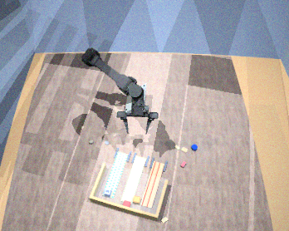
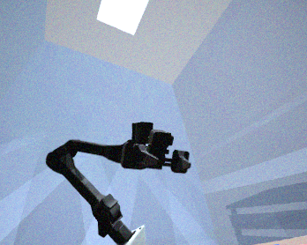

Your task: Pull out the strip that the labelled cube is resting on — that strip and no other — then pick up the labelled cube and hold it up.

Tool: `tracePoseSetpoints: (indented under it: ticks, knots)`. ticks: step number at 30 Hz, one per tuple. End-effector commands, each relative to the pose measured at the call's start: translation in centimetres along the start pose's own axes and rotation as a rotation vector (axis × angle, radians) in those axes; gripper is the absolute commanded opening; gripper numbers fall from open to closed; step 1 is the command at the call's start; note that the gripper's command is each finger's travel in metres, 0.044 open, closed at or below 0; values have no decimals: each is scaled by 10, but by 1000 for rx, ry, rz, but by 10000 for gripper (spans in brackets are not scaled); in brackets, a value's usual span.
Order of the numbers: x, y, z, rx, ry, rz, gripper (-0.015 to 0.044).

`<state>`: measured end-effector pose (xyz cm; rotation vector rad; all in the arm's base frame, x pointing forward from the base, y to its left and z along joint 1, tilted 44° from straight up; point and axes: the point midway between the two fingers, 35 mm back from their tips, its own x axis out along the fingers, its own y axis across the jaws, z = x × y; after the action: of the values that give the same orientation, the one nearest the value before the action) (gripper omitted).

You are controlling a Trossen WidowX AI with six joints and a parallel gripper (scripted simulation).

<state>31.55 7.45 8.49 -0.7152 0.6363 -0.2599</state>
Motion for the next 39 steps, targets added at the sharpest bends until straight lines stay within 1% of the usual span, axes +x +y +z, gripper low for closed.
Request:
tracePoseSetpoints:
  ticks: [1, 17, 20, 26, 32, 35, 37, 39]
  knots:
    - [-3, -4, 2, 4, -1, -22, 400]
    - [-3, -4, 2, 4, -1, -22, 400]
    - [9, -6, 1, 13, 73, -23, 321]
    - [55, -24, -15, 77, 396, -41, 164]
    - [86, -54, -45, 174, 746, -88, 6]
    - [95, -72, -61, 226, 917, -123, 0]
    - [96, -76, -65, 238, 957, -132, 0]
    - [98, -77, -64, 239, 957, -132, 0]
